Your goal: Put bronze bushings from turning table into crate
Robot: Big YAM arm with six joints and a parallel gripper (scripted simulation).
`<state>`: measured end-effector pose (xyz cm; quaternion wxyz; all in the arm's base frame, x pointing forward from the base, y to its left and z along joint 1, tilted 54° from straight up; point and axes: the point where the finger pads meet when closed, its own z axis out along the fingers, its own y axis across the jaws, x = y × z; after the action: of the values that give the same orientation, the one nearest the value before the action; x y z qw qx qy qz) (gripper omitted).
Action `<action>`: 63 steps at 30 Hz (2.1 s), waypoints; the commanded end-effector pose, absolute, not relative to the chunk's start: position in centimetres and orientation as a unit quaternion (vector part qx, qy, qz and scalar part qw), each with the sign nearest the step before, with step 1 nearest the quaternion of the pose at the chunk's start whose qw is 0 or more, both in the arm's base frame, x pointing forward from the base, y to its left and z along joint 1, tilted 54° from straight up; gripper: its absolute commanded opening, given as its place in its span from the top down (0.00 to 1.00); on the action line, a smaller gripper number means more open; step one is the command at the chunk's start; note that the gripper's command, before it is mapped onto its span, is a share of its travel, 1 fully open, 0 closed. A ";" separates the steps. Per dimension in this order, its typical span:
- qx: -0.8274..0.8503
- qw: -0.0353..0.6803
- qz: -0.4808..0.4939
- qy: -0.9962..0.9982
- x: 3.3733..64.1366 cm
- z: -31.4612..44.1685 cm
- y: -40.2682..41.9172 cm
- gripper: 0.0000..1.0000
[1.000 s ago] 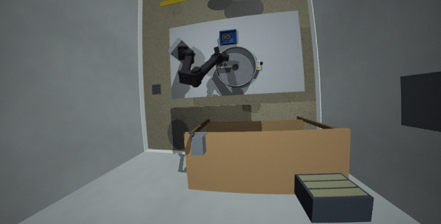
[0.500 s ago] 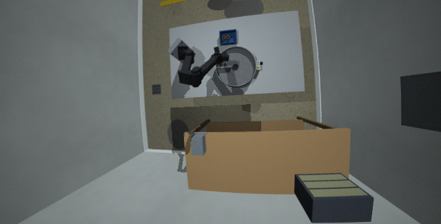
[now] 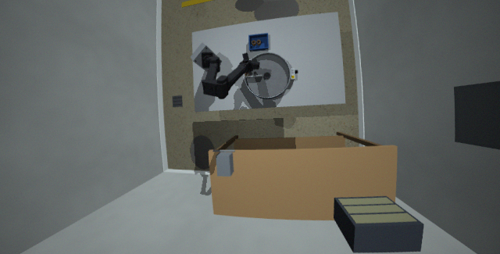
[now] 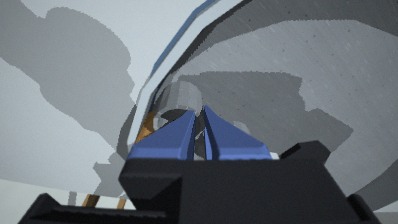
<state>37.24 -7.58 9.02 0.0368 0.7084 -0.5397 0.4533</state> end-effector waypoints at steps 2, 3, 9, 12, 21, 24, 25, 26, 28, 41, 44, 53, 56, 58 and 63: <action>0.707 0.043 0.457 -0.539 37.3 9.2 -8.0 1.00; 0.707 0.043 0.457 -0.539 37.3 9.2 -8.0 1.00; 0.708 0.033 0.457 -0.537 37.0 9.7 -6.9 1.00; 0.708 0.033 0.456 -0.538 36.4 9.9 -6.6 1.00; 0.706 0.029 0.460 -0.538 34.9 12.3 -4.8 1.00; 0.703 0.025 0.463 -0.539 34.5 13.6 -4.0 1.00; 0.703 0.025 0.463 -0.539 34.3 13.9 -3.8 1.00; 0.703 0.024 0.463 -0.540 34.1 14.1 -3.7 1.00; 0.702 0.024 0.463 -0.540 33.9 14.4 -3.4 1.00; 0.706 0.038 0.454 -0.542 33.2 13.4 -3.8 1.00; 0.706 0.038 0.454 -0.542 33.2 13.4 -3.8 1.00; 0.706 0.038 0.454 -0.542 33.2 13.4 -3.8 1.00; 0.706 0.038 0.454 -0.542 33.2 13.4 -3.8 1.00; 0.706 0.038 0.454 -0.542 33.2 13.4 -3.8 1.00; 0.706 0.038 0.454 -0.542 33.2 13.4 -3.8 1.00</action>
<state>33.08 -3.93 13.13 0.0394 0.7084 -0.5385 0.4546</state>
